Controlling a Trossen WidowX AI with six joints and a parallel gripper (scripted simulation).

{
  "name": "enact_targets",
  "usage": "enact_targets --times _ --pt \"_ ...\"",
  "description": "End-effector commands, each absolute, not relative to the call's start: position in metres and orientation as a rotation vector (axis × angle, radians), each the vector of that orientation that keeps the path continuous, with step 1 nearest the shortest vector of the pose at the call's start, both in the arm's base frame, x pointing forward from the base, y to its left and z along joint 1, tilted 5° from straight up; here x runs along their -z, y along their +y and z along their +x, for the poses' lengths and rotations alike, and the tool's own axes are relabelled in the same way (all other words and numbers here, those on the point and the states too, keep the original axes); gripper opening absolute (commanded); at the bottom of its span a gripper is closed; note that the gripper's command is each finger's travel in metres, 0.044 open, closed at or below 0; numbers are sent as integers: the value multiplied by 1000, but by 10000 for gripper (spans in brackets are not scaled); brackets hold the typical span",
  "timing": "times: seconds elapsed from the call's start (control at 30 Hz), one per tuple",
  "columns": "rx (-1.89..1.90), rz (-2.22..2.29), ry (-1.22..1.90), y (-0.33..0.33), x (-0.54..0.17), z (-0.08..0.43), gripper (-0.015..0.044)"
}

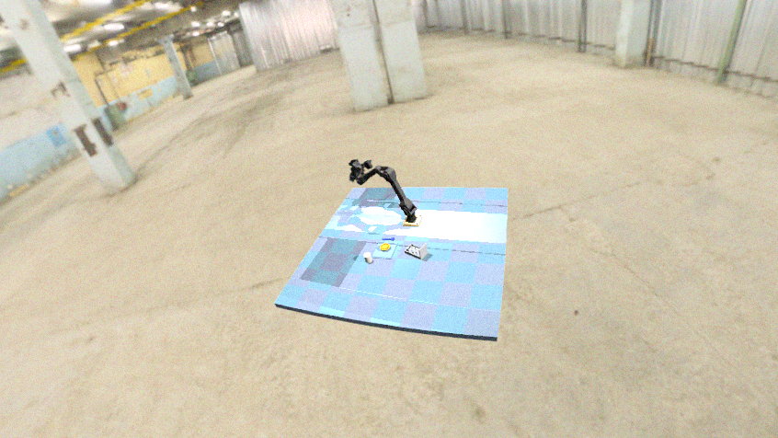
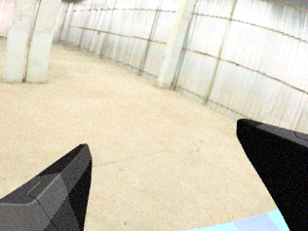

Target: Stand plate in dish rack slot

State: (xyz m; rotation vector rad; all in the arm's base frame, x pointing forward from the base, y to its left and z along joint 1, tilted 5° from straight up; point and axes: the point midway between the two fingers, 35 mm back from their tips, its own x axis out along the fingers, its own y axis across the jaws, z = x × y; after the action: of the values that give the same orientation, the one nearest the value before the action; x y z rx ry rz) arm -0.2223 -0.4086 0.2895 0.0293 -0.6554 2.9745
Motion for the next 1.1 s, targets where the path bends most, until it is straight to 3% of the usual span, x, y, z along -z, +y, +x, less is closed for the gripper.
enact_targets --times 0.0,0.33,1.07 --pt "-2976 31 -658 -409 -289 -222 400" --pt "-3125 157 -888 -448 -285 -179 400" --pt "-3490 550 -1678 -513 -246 1 400"
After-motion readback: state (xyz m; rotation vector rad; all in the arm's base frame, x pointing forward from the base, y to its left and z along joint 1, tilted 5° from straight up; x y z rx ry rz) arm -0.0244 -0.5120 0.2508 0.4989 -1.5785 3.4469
